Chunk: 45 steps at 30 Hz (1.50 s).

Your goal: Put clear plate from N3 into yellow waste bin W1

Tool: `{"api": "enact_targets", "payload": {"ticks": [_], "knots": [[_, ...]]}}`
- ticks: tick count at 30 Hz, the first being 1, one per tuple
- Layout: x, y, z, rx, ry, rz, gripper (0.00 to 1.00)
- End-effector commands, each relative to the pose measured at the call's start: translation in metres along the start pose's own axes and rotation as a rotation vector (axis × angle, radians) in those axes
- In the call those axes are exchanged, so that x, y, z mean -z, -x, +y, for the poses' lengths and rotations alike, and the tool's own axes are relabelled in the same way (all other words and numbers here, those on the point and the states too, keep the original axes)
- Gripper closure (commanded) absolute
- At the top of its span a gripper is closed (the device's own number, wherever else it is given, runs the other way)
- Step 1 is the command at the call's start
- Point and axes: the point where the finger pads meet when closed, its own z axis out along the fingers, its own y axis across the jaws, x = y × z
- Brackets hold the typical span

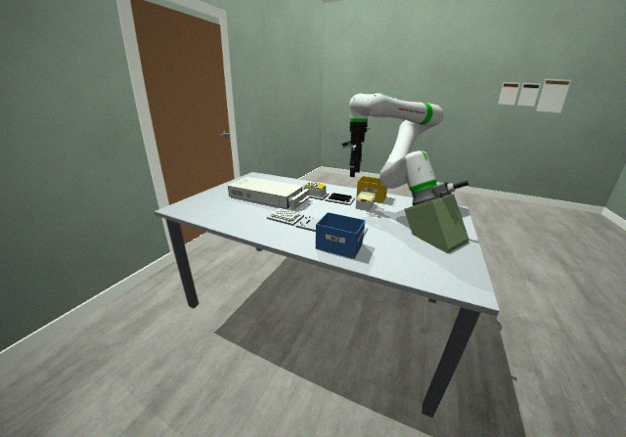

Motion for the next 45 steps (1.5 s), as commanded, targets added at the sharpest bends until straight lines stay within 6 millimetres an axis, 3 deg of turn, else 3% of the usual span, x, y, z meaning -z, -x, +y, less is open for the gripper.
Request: {"api": "enact_targets", "payload": {"ticks": [1,36,45], "knots": [[0.006,-0.007,-0.019,-0.002,0.006,0.005,0.30],[0.038,-0.051,-0.130,-0.002,0.006,0.005,0.30],[0.038,-0.052,-0.132,-0.002,0.006,0.005,0.30]]}}
